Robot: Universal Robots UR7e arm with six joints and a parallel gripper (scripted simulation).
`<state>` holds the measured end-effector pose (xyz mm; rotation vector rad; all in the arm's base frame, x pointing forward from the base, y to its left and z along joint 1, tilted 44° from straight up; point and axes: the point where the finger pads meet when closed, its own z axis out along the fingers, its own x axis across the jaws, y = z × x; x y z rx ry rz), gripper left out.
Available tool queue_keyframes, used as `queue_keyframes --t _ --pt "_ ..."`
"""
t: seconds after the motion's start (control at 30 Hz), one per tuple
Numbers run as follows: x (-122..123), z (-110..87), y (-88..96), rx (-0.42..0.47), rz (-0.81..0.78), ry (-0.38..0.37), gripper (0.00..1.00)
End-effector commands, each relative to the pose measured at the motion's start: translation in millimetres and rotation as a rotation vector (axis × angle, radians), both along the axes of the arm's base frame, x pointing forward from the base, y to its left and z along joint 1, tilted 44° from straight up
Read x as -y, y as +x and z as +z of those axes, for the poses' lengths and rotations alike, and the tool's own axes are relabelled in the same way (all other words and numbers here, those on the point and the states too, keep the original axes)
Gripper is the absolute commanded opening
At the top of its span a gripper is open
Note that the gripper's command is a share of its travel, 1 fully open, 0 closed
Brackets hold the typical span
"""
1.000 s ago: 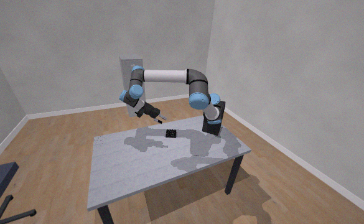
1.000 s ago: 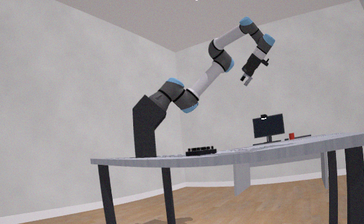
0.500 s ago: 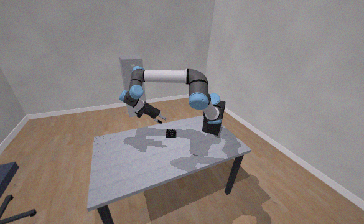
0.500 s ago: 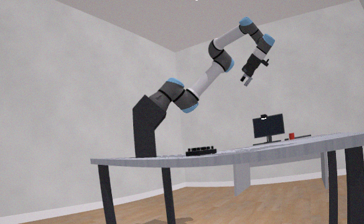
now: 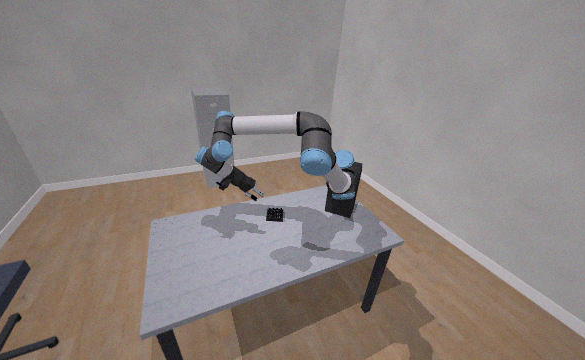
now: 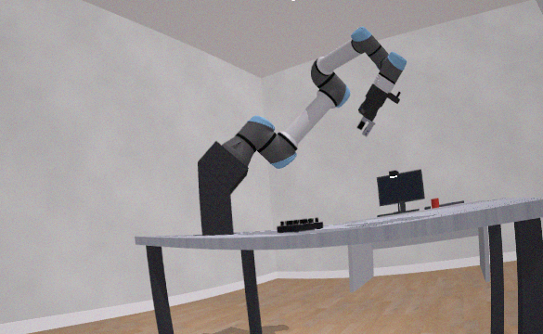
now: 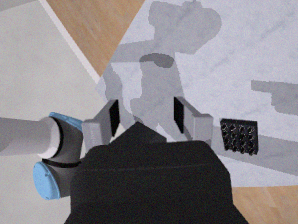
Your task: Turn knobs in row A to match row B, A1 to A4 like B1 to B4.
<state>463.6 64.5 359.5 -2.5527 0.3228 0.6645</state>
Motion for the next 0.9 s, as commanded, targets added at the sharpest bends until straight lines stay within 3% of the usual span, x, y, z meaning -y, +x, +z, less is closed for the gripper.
queue_keyframes --t 0.0,0.1,0.17,0.3,0.43,0.5,0.53,0.67,0.73,0.87 --pt "13.4 -42.6 26.8 0.003 -0.105 -0.024 1.00" --pt "21.6 -70.5 40.9 0.002 -0.174 -0.038 1.00" --pt "21.6 -70.5 40.9 0.002 -0.174 -0.038 1.00" --pt "33.6 -111.9 58.8 0.000 -0.278 -0.055 1.00" --pt "39.7 -133.9 66.8 -0.001 -0.335 -0.062 1.00" --pt "45.8 -156.5 73.9 -0.004 -0.394 -0.069 1.00" --pt "45.8 -156.5 73.9 -0.004 -0.394 -0.069 1.00" --pt "54.5 -190.7 82.4 -0.008 -0.487 -0.077 1.00" --pt "54.5 -190.7 82.4 -0.008 -0.487 -0.077 1.00" --pt "62.5 -224.5 88.1 -0.014 -0.582 -0.081 1.00"
